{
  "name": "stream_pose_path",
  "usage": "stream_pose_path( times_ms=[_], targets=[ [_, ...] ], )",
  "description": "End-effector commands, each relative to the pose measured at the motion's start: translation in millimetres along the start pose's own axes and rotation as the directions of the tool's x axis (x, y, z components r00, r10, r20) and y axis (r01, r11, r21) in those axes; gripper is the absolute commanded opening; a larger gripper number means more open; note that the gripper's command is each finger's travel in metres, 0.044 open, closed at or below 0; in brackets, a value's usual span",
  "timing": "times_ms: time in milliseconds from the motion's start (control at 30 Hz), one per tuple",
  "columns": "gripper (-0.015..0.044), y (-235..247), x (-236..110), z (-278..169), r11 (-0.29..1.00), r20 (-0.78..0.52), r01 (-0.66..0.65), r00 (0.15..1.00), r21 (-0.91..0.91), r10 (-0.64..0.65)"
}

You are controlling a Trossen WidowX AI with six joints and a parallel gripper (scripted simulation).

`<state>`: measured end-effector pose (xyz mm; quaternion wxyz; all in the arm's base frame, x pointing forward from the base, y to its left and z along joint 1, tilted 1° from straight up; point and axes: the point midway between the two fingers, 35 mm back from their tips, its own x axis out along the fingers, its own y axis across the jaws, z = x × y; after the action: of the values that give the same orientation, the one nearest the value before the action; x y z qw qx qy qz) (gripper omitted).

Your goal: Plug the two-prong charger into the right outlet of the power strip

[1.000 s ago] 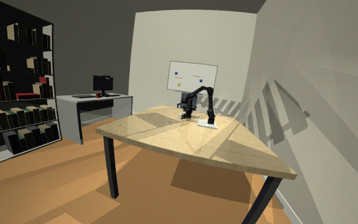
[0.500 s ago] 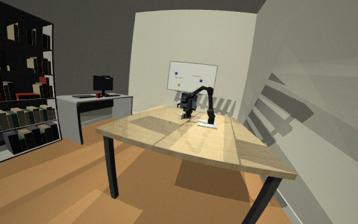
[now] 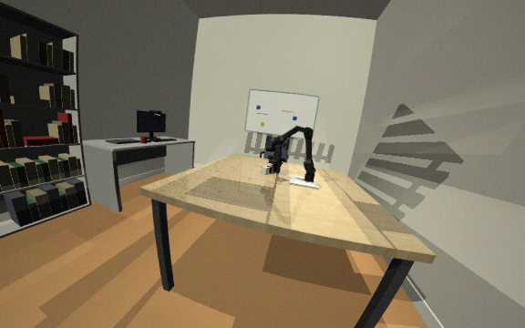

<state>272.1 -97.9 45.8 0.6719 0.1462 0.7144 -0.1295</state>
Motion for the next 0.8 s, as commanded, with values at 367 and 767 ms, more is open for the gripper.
stream_pose_path(
  times_ms=[367,767],
  targets=[
    [0.0,0.0,-0.3,0.1,1.0,0.001,0.0,1.0,0.0,0.0],
    [0.0236,0.0,-0.3,0.1,1.0,0.001,0.0,1.0,0.0,0.0]
  ],
)
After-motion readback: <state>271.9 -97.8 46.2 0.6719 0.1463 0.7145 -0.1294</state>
